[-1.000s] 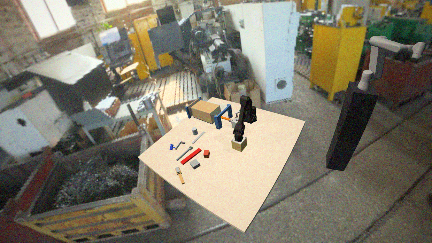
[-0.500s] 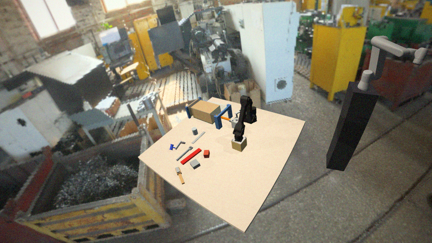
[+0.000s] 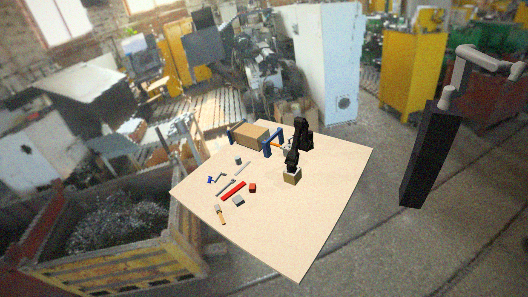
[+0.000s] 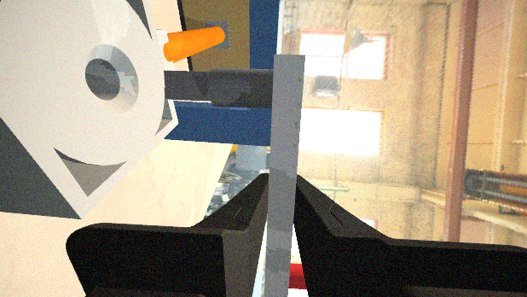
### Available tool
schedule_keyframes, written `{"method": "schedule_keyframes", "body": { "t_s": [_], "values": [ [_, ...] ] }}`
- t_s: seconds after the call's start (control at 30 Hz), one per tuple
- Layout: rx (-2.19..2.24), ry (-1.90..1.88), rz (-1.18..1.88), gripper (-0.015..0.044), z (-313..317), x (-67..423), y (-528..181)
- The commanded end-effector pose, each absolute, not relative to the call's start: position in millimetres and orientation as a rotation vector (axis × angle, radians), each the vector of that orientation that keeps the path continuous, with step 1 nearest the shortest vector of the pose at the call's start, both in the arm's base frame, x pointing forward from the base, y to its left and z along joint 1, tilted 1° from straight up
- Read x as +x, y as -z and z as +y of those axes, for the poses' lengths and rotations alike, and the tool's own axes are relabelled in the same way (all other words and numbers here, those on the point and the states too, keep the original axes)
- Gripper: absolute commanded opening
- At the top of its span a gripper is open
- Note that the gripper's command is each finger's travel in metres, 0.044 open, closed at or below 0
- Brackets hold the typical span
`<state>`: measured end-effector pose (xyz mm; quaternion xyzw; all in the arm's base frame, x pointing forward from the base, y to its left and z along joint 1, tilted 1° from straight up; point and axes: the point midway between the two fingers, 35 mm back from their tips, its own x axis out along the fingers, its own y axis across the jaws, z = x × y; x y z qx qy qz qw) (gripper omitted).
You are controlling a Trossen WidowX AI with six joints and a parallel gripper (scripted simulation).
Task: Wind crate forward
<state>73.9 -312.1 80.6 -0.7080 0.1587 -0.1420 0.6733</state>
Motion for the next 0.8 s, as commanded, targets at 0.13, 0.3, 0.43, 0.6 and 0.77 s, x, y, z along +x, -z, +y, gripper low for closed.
{"method": "schedule_keyframes", "body": {
  "t_s": [0.13,0.3,0.43,0.6,0.77],
  "values": [
    [-1.604,0.317,0.358,0.0,-312.3,74.2,-79.1],
    [-1.604,0.316,0.359,0.0,-312.4,74.3,-78.5],
    [-1.604,0.316,0.359,0.0,-312.4,74.4,-77.3],
    [-1.604,0.315,0.36,0.0,-312.5,74.4,-76.3],
    [-1.604,0.315,0.36,0.0,-312.6,74.5,-75.6]
  ]
}}
